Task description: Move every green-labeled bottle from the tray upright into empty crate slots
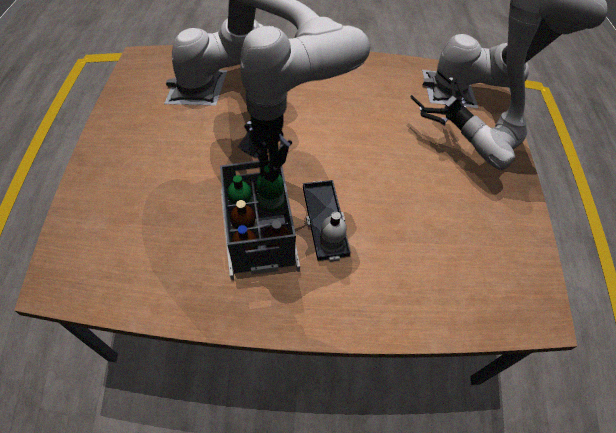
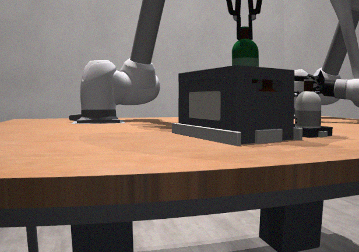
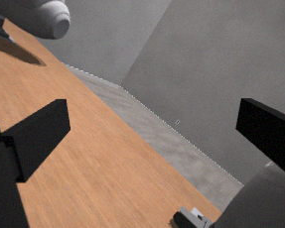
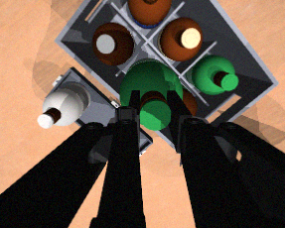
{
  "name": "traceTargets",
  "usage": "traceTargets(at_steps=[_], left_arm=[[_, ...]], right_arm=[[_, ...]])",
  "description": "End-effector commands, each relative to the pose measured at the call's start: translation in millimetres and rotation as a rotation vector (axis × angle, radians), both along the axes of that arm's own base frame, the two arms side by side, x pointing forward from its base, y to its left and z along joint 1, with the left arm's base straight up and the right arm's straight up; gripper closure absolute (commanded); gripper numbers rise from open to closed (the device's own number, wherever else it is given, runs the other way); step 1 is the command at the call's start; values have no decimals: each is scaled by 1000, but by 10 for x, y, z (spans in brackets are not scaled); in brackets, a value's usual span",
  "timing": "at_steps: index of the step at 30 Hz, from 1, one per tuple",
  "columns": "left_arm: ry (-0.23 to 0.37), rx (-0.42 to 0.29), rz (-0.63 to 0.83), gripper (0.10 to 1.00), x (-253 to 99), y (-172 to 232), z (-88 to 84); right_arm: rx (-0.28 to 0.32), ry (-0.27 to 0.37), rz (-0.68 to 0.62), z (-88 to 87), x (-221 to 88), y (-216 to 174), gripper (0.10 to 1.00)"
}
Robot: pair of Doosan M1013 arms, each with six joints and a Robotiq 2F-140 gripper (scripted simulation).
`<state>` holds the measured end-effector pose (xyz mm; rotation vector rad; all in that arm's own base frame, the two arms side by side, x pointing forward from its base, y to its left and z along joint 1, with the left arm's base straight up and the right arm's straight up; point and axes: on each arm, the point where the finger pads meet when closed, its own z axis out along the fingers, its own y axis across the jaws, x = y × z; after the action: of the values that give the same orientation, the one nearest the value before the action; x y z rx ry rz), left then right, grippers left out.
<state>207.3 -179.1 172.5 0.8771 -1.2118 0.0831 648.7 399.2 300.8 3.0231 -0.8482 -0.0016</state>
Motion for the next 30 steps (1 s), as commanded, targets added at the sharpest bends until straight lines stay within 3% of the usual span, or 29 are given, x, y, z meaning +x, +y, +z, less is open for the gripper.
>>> traceTargets(at_steps=[1,30], left_arm=[[-1,0,0,98,0,0,2],[-1,0,0,98,0,0,2]], right_arm=[[1,-1,0,1,2,2,999],[1,-1,0,-279,2,3,999]])
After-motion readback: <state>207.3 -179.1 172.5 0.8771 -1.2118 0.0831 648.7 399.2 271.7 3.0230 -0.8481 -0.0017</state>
